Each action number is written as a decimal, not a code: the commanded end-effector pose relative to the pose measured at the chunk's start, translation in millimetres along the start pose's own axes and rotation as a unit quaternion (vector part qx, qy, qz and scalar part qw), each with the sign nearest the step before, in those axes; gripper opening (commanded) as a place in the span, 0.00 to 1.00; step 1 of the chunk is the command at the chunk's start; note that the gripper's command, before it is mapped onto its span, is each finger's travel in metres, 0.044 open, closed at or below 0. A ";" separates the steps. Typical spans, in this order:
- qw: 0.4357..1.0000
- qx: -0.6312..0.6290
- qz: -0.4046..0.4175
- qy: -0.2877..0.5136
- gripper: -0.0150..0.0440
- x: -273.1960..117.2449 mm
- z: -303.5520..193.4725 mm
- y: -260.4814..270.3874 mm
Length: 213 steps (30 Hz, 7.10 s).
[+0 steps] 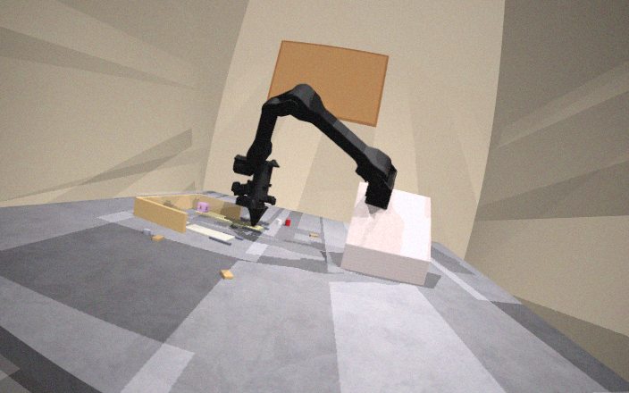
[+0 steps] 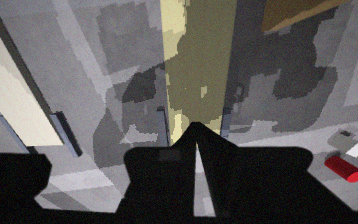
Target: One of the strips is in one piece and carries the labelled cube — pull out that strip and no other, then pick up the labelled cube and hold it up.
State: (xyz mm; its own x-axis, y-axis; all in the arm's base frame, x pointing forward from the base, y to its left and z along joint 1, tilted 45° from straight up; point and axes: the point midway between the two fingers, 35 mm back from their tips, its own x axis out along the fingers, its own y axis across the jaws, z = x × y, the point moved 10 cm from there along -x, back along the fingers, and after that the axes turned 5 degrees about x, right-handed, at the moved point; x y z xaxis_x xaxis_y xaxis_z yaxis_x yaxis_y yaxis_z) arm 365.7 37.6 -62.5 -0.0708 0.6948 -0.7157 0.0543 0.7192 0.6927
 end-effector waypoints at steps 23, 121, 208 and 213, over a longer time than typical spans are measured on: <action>1.000 0.003 0.003 0.000 0.25 2.6 -0.5 0.0; 1.000 0.005 0.003 0.003 0.25 5.7 -137.5 -15.8; 1.000 0.006 0.002 0.004 0.25 5.6 -180.7 -20.2; 1.000 0.005 0.001 0.000 0.25 -32.0 -167.9 -21.1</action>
State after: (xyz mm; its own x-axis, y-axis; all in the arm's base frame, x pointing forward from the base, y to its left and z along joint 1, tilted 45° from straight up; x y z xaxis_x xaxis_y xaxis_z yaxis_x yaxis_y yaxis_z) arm 188.9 15.6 -54.2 -0.0830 0.7027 -0.7066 0.0763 0.7115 0.6986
